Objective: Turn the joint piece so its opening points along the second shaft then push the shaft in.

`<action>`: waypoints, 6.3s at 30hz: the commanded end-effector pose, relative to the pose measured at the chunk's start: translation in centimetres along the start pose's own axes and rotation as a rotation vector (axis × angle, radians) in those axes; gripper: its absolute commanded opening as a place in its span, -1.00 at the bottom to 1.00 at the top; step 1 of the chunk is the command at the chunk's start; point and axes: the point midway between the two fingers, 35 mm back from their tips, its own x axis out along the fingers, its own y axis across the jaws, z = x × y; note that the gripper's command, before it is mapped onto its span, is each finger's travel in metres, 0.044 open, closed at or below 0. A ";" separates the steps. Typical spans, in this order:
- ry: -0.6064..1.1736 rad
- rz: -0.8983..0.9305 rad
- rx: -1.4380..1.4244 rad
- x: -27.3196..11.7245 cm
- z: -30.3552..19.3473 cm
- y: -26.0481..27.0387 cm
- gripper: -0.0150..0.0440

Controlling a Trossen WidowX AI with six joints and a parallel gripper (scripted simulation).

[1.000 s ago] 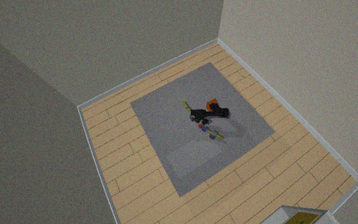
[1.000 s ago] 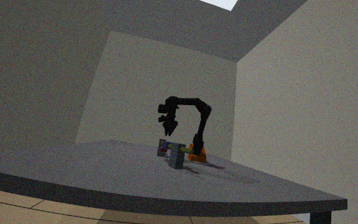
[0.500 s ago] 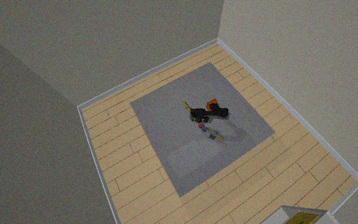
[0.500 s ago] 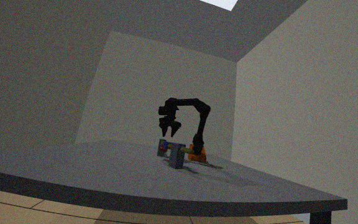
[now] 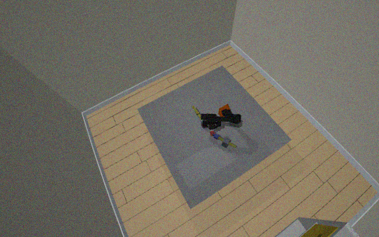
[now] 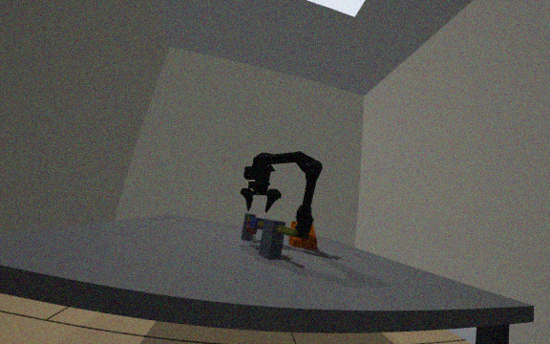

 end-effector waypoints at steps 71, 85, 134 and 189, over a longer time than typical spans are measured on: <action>-0.082 0.007 -0.348 11.7 1.4 0.3 0.64; -0.082 0.007 -0.348 11.7 1.4 0.3 0.12; -0.082 0.007 -0.348 11.7 1.4 0.3 0.12; -0.080 0.007 -0.349 11.7 1.4 0.3 -0.49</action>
